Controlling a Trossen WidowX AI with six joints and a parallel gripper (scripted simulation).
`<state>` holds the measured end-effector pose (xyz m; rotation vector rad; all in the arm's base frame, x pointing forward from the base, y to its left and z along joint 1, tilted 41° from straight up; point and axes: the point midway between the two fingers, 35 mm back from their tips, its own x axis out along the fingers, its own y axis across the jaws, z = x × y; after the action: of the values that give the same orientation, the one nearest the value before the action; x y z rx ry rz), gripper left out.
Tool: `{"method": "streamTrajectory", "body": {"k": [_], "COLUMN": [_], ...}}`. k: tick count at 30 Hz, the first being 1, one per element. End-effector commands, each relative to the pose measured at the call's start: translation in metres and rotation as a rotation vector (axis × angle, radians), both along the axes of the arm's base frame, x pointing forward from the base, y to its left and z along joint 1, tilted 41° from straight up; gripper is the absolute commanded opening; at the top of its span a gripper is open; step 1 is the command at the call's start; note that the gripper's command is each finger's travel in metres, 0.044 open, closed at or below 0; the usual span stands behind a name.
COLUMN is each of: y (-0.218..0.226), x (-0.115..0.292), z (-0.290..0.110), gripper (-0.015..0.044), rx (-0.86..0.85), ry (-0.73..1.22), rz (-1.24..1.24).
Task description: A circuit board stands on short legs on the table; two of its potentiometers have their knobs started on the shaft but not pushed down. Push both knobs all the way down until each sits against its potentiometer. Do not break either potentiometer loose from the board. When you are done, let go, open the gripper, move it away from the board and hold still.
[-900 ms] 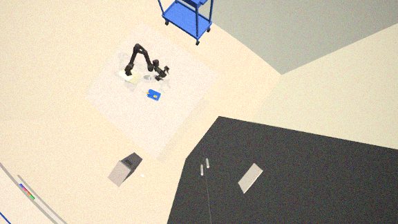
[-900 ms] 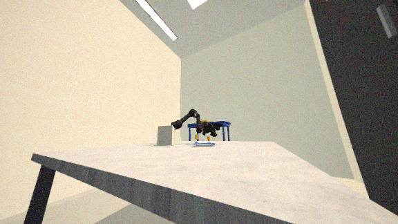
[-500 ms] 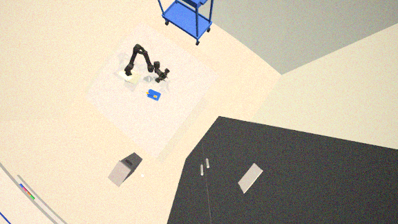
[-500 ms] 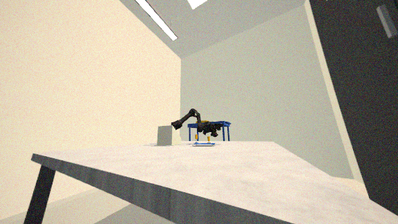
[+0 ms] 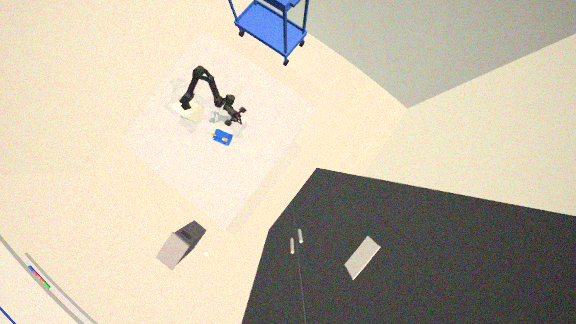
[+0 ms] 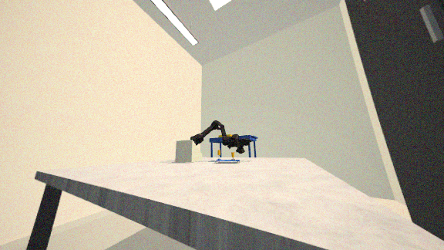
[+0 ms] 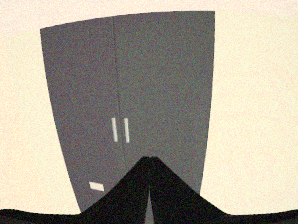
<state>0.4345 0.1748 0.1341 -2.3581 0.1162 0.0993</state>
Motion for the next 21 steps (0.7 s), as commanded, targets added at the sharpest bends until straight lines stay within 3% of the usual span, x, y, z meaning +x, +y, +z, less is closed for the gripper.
{"method": "streamTrajectory", "body": {"k": [1, 21], "y": [-0.005, -0.051], "x": [0.009, 0.030], "z": [-0.013, -0.079], "gripper": [0.0000, 0.0000], "rx": [0.028, 0.228], "ry": [0.060, 0.395], "rz": [0.007, -0.041]}}
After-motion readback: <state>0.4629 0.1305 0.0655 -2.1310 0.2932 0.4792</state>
